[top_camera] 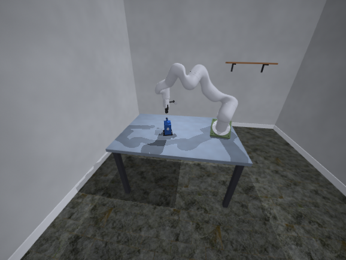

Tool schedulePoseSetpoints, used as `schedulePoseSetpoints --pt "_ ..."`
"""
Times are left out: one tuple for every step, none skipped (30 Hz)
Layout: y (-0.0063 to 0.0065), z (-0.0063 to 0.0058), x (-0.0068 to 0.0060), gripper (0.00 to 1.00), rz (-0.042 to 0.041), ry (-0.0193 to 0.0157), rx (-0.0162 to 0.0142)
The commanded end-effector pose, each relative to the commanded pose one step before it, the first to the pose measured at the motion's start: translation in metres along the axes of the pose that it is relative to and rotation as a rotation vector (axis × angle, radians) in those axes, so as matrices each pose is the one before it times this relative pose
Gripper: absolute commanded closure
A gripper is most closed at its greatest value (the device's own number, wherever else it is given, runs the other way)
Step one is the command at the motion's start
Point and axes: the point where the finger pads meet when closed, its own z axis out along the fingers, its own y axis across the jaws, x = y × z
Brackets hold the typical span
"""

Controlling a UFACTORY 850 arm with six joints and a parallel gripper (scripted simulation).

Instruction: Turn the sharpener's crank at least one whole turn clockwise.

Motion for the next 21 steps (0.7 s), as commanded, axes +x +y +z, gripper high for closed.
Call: schedulePoseSetpoints --pt "-0.00041 -0.00103 -0.00052 1.00 -0.16756 -0.01265 0.00281" --pt "0.00001 0.00001 0.00000 1.00 -0.02648 -0.00002 0.00000" --pt "0.00001 0.00001 -0.00001 1.00 -0.02644 -0.00002 0.00000" --pt "0.00001 0.00001 -0.00001 1.00 -0.02640 -0.00002 0.00000" --pt "0.00001 0.00001 -0.00001 1.00 -0.02639 -0.00002 0.00000" --pt "0.00001 0.00001 -0.00001 1.00 -0.02637 -0.00002 0.00000" --pt "0.00001 0.00001 -0.00001 1.00 -0.02637 -0.00002 0.00000" --pt "0.00001 0.00001 -0.00001 1.00 -0.02638 -0.00002 0.00000" --pt "0.00001 0.00001 -0.00001 1.00 -0.02637 -0.00002 0.00000" --pt "0.00001 0.00001 -0.00001 1.00 -0.02637 -0.00002 0.00000" --pt "0.00000 0.00000 0.00000 1.00 0.00000 0.00000 0.00000" --pt "0.00000 0.00000 0.00000 1.00 0.00000 0.00000 0.00000" --pt "0.00001 0.00002 -0.00002 1.00 -0.07330 -0.00005 0.00001" --pt "0.00000 0.00001 -0.00001 1.00 -0.02582 -0.00002 0.00001" --pt "0.00000 0.00001 -0.00001 1.00 -0.02222 -0.00002 0.00001" --pt "0.00000 0.00001 -0.00001 1.00 -0.02429 -0.00002 0.00001" --pt "0.00000 0.00001 -0.00001 1.00 -0.02572 -0.00002 0.00001" --pt "0.00000 0.00001 -0.00001 1.00 -0.02633 -0.00002 0.00001" --pt "0.00000 0.00001 -0.00001 1.00 -0.02647 -0.00002 0.00001" --pt "0.00000 0.00001 -0.00001 1.00 -0.02645 -0.00002 0.00001" --pt "0.00000 0.00001 -0.00001 1.00 -0.02642 -0.00002 0.00001"
